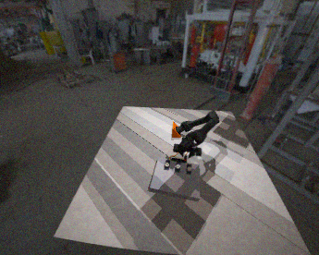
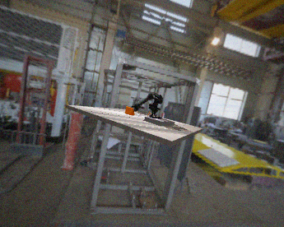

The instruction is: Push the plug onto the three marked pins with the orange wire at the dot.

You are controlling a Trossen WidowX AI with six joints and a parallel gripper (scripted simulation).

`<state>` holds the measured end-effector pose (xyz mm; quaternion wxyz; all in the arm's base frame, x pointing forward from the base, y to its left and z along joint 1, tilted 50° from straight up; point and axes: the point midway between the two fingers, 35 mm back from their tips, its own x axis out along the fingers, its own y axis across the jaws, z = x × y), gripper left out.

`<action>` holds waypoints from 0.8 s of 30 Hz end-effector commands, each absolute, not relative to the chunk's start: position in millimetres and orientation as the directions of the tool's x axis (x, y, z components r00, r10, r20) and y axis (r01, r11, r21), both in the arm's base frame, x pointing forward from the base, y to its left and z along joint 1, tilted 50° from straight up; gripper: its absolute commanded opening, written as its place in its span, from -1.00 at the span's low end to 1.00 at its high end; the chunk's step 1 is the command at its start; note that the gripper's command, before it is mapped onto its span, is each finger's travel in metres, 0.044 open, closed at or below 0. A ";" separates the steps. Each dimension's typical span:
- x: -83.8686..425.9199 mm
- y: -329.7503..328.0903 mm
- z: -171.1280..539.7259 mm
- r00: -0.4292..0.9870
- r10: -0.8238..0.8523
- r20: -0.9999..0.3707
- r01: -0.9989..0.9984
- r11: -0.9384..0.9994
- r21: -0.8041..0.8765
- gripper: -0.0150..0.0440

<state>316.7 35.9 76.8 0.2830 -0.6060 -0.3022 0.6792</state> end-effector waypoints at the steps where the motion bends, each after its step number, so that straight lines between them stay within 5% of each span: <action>1: 318.5 28.7 83.5 -0.103 0.753 -0.650 -0.032 -0.655 -0.755 0.49; 7: 322.3 -6.9 113.8 -0.096 0.757 -0.646 -0.069 -0.653 -0.754 1.00; 24: 322.3 -8.2 115.0 -0.096 0.757 -0.646 -0.071 -0.652 -0.755 1.00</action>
